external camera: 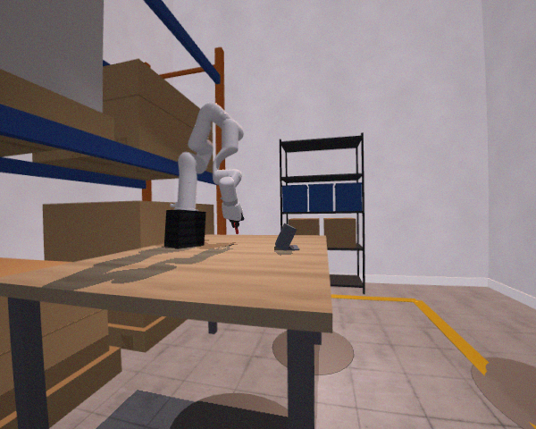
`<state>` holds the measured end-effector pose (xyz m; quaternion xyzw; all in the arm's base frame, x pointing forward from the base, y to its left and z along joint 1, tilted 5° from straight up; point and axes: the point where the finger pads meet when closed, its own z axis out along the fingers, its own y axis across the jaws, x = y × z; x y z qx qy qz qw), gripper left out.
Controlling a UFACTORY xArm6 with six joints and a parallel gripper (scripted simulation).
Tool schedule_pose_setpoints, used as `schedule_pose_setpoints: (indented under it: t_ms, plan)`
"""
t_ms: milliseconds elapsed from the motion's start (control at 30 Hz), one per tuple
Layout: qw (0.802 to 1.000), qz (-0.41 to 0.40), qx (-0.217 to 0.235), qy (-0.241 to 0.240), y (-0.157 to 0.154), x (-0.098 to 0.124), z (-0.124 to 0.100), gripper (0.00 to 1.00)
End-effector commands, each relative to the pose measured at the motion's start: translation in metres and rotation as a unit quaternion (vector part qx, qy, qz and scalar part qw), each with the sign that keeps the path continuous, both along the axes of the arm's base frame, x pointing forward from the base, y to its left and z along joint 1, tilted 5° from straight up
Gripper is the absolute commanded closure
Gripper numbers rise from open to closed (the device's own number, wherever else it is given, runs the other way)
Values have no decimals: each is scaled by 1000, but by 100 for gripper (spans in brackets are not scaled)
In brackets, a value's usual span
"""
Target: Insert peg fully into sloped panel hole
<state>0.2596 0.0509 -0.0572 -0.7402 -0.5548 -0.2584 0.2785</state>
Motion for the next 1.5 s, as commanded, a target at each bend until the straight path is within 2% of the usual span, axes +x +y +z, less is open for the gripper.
schedule_pose_setpoints:
  t_ms: [0, 767, 1467]
  plan:
    - [999, -34, 16, -3, 0, 5, 2, 100]
    - [987, -145, 62, -16, -5, 23, 6, 100]
    - [961, -257, 97, -40, -22, 47, 11, 100]
